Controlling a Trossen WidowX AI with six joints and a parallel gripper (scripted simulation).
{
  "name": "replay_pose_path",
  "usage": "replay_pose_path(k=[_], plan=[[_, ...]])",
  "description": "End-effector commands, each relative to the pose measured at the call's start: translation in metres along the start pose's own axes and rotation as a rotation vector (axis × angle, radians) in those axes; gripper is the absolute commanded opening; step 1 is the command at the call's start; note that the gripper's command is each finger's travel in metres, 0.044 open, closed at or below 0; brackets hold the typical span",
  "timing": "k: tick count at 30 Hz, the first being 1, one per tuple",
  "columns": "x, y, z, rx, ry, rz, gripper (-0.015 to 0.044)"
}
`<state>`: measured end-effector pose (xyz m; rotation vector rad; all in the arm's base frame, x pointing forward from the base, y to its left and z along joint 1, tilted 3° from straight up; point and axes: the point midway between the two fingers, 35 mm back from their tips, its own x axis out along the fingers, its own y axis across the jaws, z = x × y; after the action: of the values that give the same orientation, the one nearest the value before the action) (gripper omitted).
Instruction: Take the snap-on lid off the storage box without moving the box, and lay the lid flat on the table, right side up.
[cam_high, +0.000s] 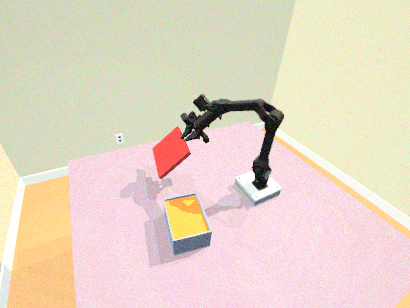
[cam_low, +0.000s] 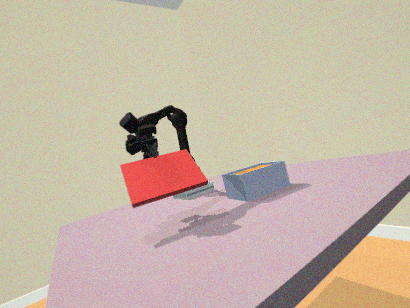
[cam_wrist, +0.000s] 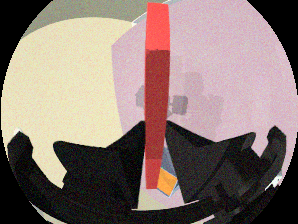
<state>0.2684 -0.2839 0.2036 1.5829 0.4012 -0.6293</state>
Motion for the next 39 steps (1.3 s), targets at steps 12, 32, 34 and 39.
replay_pose_path(k=[12,32,34,39], plan=[[0.007,-0.007,0.000,-0.010,0.001,0.010,0.0000],[0.018,-0.020,0.000,-0.010,0.001,0.010,0.0000],[0.019,-0.021,0.000,-0.010,0.001,0.010,0.0000],[0.022,-0.024,0.000,-0.010,0.001,0.010,0.0000]])
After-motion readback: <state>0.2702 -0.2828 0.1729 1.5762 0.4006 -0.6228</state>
